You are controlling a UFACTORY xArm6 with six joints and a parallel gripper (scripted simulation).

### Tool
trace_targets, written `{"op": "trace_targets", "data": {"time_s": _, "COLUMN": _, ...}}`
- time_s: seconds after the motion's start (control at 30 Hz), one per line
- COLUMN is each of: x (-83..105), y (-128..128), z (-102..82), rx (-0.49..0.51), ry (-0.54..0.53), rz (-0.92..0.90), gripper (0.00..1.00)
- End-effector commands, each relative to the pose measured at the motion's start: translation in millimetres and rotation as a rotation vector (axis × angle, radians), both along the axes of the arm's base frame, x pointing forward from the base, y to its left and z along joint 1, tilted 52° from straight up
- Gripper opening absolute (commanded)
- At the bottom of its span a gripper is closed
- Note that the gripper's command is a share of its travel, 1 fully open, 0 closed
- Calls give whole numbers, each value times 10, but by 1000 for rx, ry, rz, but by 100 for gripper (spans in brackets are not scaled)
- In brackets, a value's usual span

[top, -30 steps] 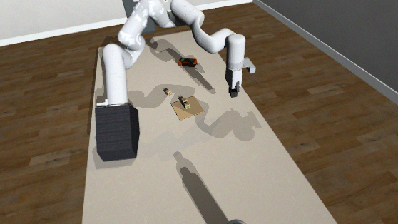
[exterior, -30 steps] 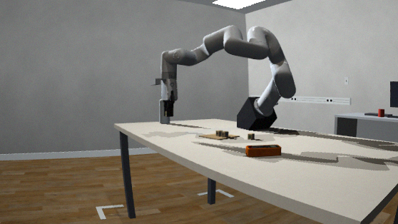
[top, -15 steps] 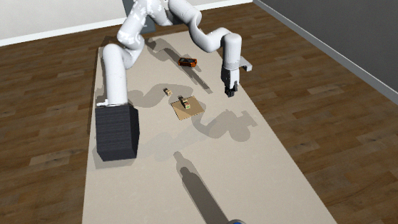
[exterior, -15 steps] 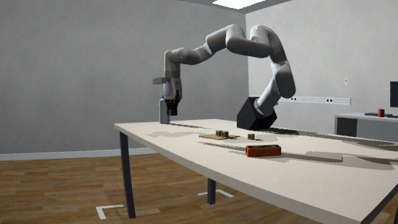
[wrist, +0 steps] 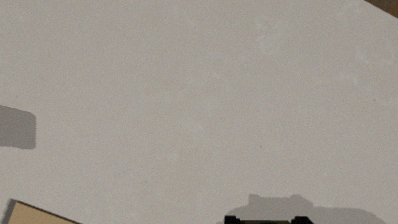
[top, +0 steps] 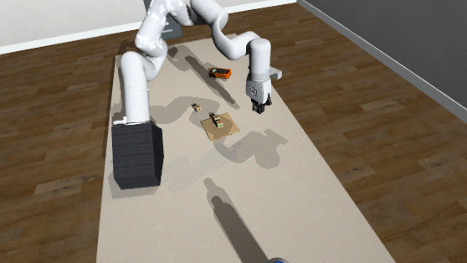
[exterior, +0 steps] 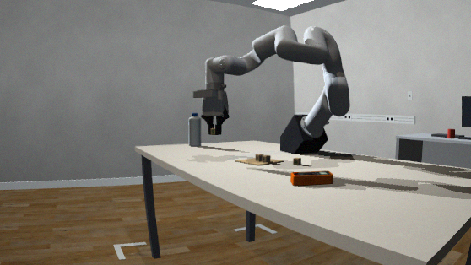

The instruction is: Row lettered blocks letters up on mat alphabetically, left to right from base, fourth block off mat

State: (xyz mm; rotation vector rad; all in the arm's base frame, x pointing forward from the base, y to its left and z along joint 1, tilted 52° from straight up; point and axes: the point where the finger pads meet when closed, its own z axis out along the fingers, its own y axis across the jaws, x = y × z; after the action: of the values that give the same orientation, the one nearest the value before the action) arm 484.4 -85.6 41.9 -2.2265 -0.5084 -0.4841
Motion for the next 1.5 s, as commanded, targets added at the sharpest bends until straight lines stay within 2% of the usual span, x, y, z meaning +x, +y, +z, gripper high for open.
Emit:
{"op": "trace_targets", "data": {"time_s": 0.0, "x": -151, "y": 12, "z": 26, "rx": -29, "ry": -117, "rz": 73, "gripper": 23}}
{"op": "trace_targets", "data": {"time_s": 0.43, "x": -571, "y": 117, "z": 44, "rx": -91, "ry": -372, "rz": 281, "gripper": 23}}
{"op": "trace_targets", "data": {"time_s": 0.5, "x": -571, "y": 117, "z": 44, "rx": -91, "ry": -372, "rz": 281, "gripper": 23}}
{"op": "trace_targets", "data": {"time_s": 0.53, "x": -658, "y": 143, "z": 46, "rx": -103, "ry": -423, "rz": 323, "gripper": 23}}
{"op": "trace_targets", "data": {"time_s": 1.0, "x": -1132, "y": 301, "z": 45, "rx": -169, "ry": -697, "rz": 547, "gripper": 23}}
{"op": "trace_targets", "data": {"time_s": 1.07, "x": -1132, "y": 301, "z": 45, "rx": -169, "ry": -697, "rz": 547, "gripper": 23}}
{"op": "trace_targets", "data": {"time_s": 1.3, "x": -1415, "y": 412, "z": 36, "rx": -206, "ry": -858, "rz": 679, "gripper": 23}}
{"op": "trace_targets", "data": {"time_s": 1.47, "x": -1504, "y": 450, "z": 32, "rx": -218, "ry": -908, "rz": 720, "gripper": 23}}
